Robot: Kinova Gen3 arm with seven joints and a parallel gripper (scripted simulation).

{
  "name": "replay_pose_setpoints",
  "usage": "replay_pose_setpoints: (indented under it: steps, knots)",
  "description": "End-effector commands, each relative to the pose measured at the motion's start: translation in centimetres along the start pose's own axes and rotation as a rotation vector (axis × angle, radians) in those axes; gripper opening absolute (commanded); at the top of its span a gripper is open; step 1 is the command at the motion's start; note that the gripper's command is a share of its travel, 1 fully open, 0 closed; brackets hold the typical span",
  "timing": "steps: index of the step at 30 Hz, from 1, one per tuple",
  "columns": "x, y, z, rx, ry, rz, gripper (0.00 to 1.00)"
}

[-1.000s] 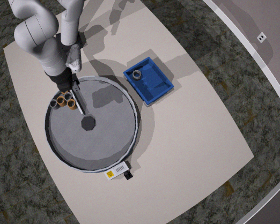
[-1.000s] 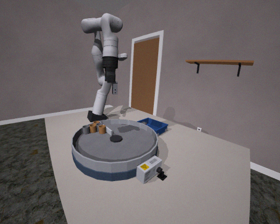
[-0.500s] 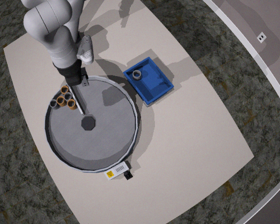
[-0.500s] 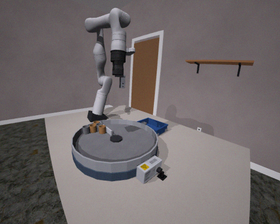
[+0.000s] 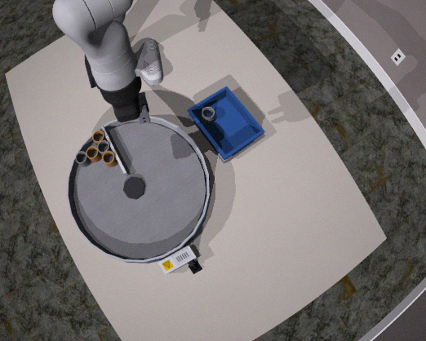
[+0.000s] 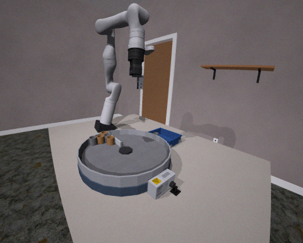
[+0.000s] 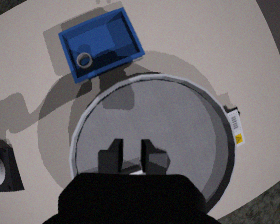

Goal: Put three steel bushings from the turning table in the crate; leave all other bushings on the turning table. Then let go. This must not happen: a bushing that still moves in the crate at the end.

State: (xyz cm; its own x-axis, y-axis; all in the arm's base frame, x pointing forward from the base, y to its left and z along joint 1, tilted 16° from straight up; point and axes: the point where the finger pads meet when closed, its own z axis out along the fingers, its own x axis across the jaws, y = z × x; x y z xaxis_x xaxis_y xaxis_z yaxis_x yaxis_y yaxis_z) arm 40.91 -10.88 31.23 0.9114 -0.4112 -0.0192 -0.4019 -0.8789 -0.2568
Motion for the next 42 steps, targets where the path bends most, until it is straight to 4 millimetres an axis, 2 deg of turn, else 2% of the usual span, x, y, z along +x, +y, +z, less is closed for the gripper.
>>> replay_pose_setpoints:
  steps: [1,6,11,23,28,40,42]
  knots:
    - [-0.2,-0.6,-0.3,0.0,-0.004,0.001,0.45]
    - [-0.2,-0.6,-0.3,0.0,-0.004,0.001,0.45]
    - [0.2,-4.5,-3.5,-0.001,0.002,-0.005,0.45]
    - [0.2,-4.5,-3.5,-0.001,0.002,-0.005,0.45]
    - [0.3,-6.1,-4.7,0.015,-0.034,0.044,0.45]
    - [0.3,-6.1,-4.7,0.015,-0.034,0.044,0.45]
    - [0.4,-6.1,-4.8,0.009,-0.03,0.086,0.45]
